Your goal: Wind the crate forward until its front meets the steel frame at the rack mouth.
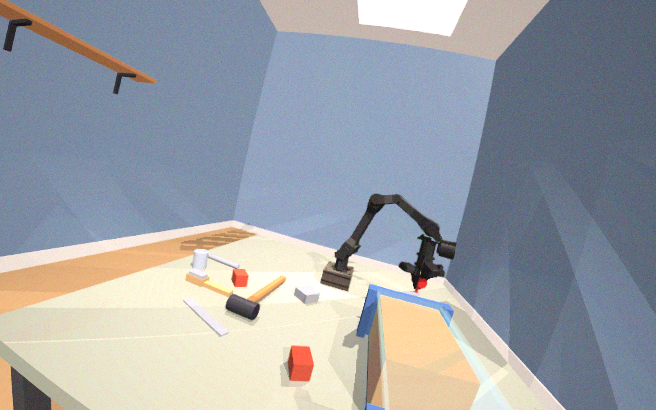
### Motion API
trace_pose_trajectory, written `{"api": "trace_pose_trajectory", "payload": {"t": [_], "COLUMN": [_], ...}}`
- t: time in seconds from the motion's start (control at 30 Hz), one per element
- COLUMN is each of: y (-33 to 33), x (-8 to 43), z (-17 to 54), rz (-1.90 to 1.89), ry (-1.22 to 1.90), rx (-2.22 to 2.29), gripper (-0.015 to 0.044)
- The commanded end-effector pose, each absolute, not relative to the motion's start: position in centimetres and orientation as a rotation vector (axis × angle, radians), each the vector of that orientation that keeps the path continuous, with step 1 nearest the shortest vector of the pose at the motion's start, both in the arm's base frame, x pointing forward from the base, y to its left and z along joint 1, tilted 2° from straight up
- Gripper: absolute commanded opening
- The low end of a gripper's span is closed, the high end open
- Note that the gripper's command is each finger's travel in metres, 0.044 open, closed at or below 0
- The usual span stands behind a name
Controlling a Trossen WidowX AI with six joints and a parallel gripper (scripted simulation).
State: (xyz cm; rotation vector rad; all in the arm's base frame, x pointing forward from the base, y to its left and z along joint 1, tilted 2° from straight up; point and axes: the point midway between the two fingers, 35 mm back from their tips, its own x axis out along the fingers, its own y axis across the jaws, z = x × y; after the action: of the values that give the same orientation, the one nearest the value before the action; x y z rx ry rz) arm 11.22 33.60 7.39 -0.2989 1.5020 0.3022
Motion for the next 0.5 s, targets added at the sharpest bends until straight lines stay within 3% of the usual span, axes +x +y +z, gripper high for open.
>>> {"api": "trace_pose_trajectory", "payload": {"t": [0.0, 0.47], "y": [32.6, 31.2], "x": [10.0, 8.9], "z": [7.3, 7.2], "rz": [0.295, 0.295], "ry": [1.529, 1.53], "rx": [-0.317, -0.318], "gripper": [0.0, 0.0]}}
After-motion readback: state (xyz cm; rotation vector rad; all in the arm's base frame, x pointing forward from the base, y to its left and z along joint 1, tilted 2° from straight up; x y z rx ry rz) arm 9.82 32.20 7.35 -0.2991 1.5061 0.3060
